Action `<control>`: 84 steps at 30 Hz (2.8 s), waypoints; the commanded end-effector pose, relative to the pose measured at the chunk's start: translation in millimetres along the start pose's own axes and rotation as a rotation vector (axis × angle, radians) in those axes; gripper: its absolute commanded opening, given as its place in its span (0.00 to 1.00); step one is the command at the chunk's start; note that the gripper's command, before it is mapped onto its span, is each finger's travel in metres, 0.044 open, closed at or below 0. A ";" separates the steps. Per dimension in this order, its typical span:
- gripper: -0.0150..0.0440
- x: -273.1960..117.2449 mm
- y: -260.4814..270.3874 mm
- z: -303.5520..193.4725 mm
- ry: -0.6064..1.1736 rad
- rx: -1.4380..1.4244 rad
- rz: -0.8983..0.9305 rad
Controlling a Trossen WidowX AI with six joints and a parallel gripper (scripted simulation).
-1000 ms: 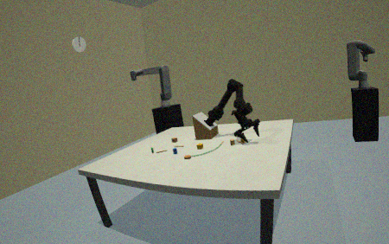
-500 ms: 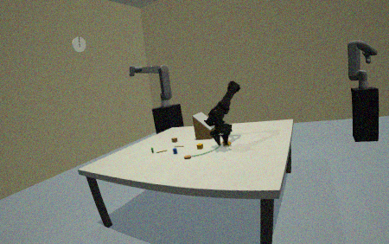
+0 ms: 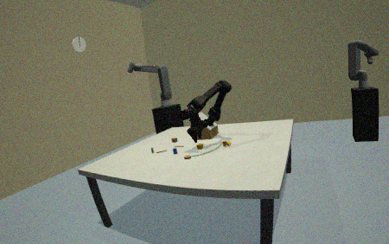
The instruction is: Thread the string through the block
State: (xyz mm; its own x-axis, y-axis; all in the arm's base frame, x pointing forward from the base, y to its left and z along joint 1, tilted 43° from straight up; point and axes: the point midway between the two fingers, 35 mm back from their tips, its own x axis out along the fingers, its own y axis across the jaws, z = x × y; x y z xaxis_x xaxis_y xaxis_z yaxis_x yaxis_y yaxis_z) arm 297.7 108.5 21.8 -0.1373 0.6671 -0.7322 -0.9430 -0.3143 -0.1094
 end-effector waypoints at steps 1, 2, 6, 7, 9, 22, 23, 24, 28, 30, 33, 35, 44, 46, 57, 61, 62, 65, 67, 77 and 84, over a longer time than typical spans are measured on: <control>1.00 -2.8 -1.3 -1.8 0.001 0.007 0.004; 1.00 -2.8 -1.3 -1.8 0.001 0.007 0.004; 1.00 -2.8 -1.3 -1.8 0.001 0.007 0.004; 1.00 -2.9 -1.3 -1.8 0.001 0.024 0.004; 1.00 -3.6 -1.0 -1.6 0.001 0.157 0.004; 1.00 -10.8 1.9 -0.2 0.004 1.469 0.002; 1.00 -11.3 2.1 -0.1 0.004 1.570 0.002; 1.00 -11.9 2.3 0.0 0.005 1.670 0.002; 1.00 -14.0 3.2 0.5 0.005 2.031 0.001; 1.00 -14.7 3.5 0.6 0.006 2.156 0.001; 1.00 -15.7 4.0 0.8 0.006 2.343 0.000; 1.00 -16.4 4.2 1.0 0.006 2.467 0.000; 1.00 -19.4 5.6 1.6 0.007 3.028 -0.002; 1.00 -19.9 5.9 1.8 0.007 3.152 -0.003; 1.00 -20.2 6.0 1.8 0.007 3.233 -0.003; 1.00 -20.2 6.0 1.8 0.007 3.233 -0.003; 1.00 -20.2 6.0 1.8 0.007 3.233 -0.003; 0.96 -20.2 6.0 1.8 0.007 3.233 -0.003; 0.87 -20.2 6.0 1.8 0.007 3.233 -0.003; 0.66 -20.2 6.0 1.8 0.007 3.233 -0.003; 0.66 -17.6 5.8 1.7 0.007 3.233 -0.004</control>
State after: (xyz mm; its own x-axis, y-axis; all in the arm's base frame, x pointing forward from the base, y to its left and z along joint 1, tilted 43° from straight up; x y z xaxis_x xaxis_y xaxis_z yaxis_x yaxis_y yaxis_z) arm 293.6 95.6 36.7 -0.1425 0.6685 -0.7299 0.9661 0.2543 0.0443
